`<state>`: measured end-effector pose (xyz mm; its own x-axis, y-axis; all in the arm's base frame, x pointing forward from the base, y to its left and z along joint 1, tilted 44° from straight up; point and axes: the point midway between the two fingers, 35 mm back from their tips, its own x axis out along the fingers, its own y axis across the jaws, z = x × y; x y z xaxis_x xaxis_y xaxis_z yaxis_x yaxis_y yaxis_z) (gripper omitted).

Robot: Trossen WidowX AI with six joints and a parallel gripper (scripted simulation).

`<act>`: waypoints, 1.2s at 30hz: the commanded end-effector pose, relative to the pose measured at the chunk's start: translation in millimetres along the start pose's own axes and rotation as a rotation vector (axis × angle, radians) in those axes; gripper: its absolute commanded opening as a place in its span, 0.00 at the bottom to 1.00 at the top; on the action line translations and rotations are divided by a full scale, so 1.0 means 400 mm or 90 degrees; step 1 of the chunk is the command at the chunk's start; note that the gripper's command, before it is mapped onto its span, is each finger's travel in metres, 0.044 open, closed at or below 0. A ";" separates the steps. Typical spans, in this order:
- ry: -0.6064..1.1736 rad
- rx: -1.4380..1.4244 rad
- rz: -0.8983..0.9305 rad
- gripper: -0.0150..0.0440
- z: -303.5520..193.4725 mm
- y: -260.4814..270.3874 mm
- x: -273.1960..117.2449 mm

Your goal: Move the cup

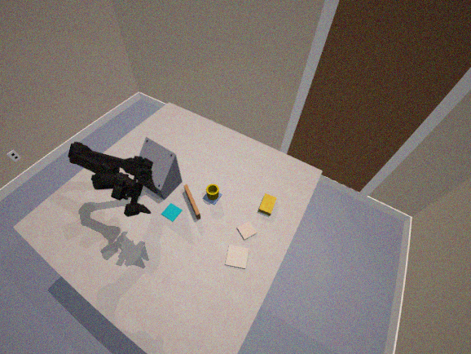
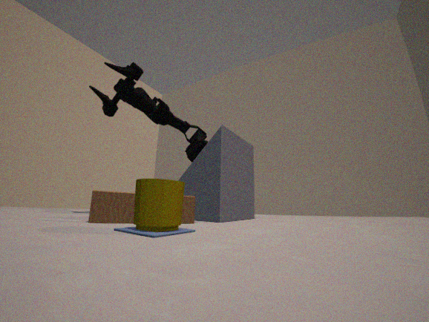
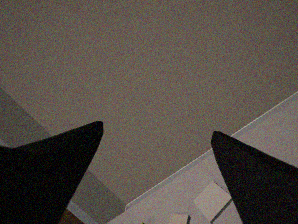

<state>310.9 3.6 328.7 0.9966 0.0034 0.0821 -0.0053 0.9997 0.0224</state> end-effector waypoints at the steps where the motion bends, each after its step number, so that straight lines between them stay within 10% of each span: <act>1: 0.006 0.005 -0.001 0.89 -0.005 0.000 0.004; 9: 0.278 0.191 -0.096 0.54 -0.250 0.023 0.138; 23: 0.638 0.277 -0.476 0.54 -0.738 0.084 0.137; 36: 0.656 0.110 -0.822 0.54 -1.028 0.081 -0.022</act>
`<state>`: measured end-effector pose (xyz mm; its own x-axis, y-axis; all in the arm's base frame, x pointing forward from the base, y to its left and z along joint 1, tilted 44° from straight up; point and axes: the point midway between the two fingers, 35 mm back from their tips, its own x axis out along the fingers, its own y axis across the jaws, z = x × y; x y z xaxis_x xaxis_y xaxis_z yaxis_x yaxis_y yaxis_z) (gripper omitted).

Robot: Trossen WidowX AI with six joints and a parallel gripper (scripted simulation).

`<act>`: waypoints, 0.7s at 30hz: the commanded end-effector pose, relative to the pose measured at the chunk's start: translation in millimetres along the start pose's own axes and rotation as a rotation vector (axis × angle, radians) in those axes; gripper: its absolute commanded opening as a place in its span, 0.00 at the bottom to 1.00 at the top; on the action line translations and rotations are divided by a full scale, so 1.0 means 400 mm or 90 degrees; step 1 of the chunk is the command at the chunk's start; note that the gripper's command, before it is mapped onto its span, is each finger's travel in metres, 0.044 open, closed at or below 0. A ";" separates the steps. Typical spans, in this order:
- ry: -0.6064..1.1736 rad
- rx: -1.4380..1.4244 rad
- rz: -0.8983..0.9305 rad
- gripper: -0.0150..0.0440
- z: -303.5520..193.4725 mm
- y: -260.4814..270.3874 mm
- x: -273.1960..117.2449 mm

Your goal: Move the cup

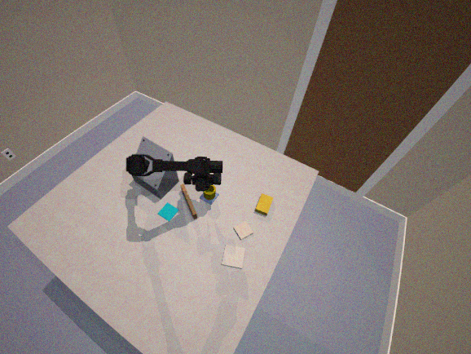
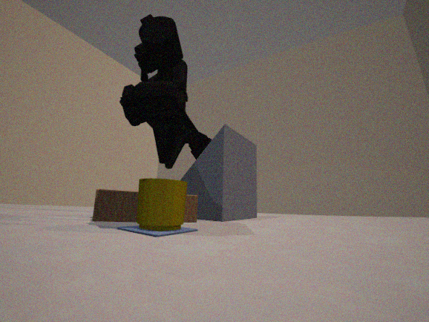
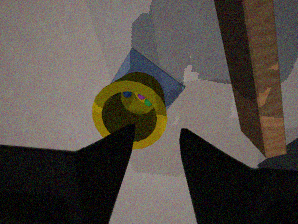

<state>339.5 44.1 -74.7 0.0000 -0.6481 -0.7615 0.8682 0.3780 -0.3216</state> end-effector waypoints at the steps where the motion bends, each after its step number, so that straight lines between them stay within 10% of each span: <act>1: -0.024 0.009 -0.026 0.54 -0.016 -0.003 0.010; 21: -0.024 0.009 -0.026 0.54 -0.019 -0.006 0.061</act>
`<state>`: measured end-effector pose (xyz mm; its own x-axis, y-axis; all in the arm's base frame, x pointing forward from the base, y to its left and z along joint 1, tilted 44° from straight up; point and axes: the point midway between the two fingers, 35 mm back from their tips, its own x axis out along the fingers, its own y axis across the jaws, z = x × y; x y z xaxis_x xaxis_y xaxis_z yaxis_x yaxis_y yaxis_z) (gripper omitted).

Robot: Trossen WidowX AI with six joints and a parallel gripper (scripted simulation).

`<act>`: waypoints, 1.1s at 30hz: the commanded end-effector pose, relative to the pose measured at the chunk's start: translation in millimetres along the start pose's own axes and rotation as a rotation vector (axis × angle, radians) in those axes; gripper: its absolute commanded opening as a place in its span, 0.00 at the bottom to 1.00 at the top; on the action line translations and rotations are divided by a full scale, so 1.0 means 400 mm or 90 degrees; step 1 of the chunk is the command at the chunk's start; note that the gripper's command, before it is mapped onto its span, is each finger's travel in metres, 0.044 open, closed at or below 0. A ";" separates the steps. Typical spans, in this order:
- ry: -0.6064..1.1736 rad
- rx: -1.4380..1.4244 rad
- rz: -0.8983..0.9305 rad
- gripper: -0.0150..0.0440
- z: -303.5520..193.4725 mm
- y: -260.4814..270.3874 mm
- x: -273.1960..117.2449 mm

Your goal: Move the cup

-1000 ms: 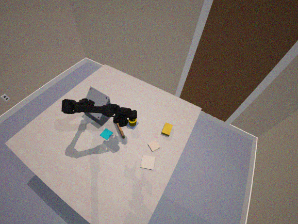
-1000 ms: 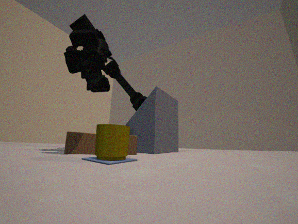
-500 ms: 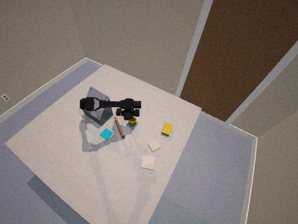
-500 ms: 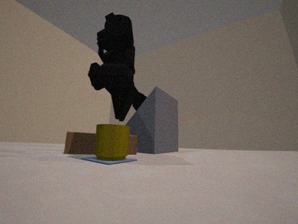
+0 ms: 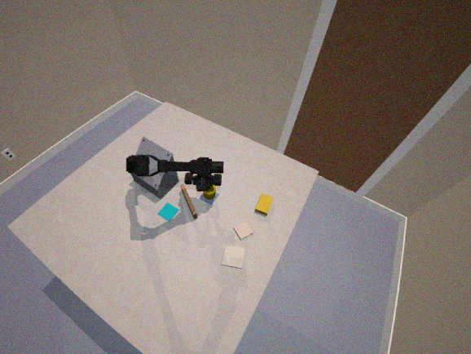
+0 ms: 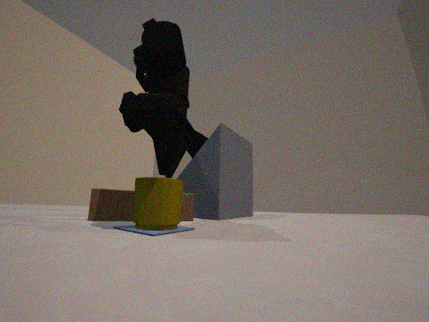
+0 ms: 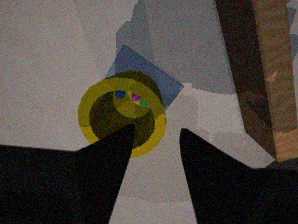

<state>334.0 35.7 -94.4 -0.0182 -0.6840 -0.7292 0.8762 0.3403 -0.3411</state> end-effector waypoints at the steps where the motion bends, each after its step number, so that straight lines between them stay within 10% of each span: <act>1: -0.003 -0.002 0.000 0.54 0.001 -0.001 0.014; 33: -0.002 0.000 -0.002 0.49 0.002 -0.005 0.113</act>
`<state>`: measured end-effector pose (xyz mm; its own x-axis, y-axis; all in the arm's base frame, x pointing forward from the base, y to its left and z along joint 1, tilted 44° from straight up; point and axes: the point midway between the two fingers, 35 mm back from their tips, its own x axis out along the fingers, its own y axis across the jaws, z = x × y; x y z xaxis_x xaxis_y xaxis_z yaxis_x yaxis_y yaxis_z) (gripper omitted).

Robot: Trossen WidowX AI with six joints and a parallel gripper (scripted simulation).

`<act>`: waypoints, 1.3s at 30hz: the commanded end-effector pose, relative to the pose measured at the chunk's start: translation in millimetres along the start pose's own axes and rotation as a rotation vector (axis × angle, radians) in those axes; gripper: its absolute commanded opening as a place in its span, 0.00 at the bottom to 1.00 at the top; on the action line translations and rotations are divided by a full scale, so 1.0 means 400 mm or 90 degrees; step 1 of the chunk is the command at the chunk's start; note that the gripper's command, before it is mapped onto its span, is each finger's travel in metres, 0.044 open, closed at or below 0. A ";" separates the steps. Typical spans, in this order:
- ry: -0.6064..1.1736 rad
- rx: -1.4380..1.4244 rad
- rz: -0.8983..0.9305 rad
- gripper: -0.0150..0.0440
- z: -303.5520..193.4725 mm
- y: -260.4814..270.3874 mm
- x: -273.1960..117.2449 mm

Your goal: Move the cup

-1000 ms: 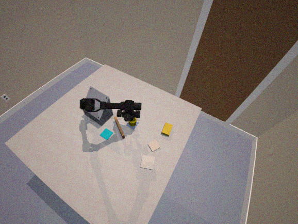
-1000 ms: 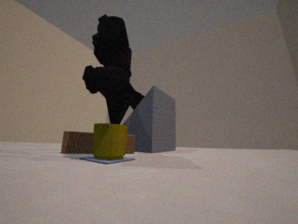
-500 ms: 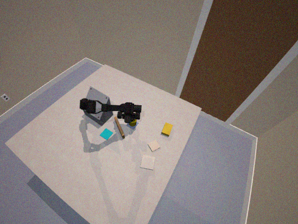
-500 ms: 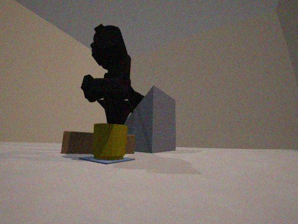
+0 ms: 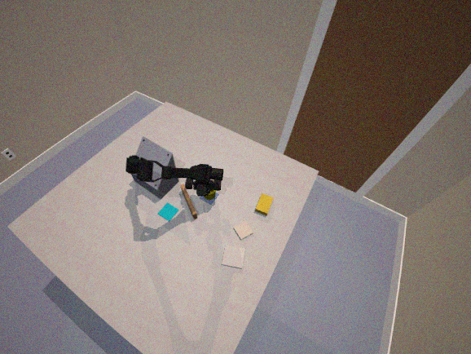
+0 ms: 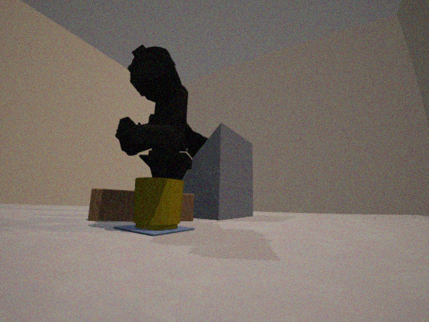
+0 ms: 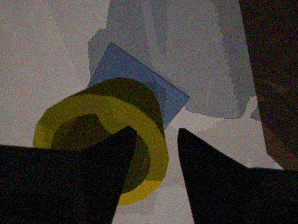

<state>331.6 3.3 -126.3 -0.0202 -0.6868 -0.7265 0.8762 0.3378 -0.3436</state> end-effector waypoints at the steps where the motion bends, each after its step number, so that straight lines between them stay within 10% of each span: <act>1: 0.000 0.000 0.000 0.48 0.000 0.001 -0.001; 19: 0.000 0.000 0.000 0.25 0.000 0.001 -0.001; 39: 0.000 -0.002 0.002 0.25 -0.002 -0.004 -0.206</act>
<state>330.6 49.6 -76.1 -0.0254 -0.6909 -0.7225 0.8723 0.3378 -0.3537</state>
